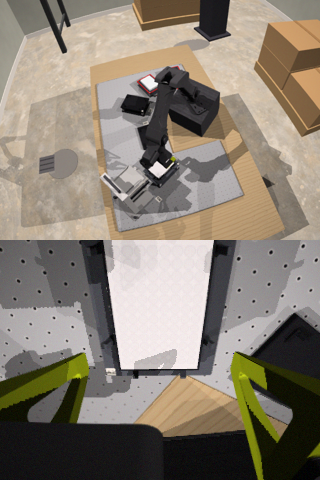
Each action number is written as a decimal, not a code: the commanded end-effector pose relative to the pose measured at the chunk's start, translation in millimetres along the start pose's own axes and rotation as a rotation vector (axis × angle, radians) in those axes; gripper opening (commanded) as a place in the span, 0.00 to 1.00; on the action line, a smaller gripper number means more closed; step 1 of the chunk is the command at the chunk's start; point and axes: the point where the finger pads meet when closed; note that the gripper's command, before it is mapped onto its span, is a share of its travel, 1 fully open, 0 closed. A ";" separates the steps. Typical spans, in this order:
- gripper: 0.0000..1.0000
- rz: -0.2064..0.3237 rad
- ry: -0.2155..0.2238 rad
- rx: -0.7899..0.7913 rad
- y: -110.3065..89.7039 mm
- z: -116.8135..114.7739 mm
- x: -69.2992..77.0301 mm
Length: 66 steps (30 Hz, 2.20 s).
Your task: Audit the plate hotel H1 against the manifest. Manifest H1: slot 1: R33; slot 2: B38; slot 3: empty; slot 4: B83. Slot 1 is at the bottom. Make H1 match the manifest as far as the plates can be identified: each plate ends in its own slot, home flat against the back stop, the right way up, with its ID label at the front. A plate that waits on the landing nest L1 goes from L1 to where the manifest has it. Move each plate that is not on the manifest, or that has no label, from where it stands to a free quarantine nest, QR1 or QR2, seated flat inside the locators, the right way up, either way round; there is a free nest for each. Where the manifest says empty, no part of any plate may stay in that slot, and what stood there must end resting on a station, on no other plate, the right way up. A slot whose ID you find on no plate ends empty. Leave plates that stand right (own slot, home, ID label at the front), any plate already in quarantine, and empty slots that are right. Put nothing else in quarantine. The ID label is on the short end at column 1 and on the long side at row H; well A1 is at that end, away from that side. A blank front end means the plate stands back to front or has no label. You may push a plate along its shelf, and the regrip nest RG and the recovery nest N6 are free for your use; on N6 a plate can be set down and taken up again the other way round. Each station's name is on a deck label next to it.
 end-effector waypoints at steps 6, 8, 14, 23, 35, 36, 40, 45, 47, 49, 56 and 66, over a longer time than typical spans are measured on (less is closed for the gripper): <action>1.00 -0.033 0.017 -0.004 8.7 2.9 4.2; 1.00 -0.033 0.017 -0.004 8.7 2.9 4.2; 1.00 -0.033 0.017 -0.004 8.7 2.9 4.2; 1.00 -0.033 0.017 -0.004 8.7 2.9 4.2; 1.00 -0.009 0.006 -0.009 2.5 -3.8 -17.2; 1.00 -0.009 0.006 -0.009 2.5 -3.8 -18.5; 1.00 -0.009 0.005 -0.007 2.2 -3.1 -23.7; 1.00 -0.009 0.006 -0.006 2.0 -2.6 -30.3; 1.00 -0.009 0.006 -0.006 2.0 -2.8 -31.6; 1.00 -0.009 0.006 -0.007 2.1 -2.9 -33.0; 1.00 -0.009 0.005 -0.009 2.5 -3.8 -42.2; 1.00 -0.032 0.017 -0.010 12.5 0.9 -48.1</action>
Point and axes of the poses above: the point where the finger pads meet when closed, its own x axis back along the fingers, its own z axis across the jaws, y = z × x, and after that the axes turned 13 degrees about -x, right-handed
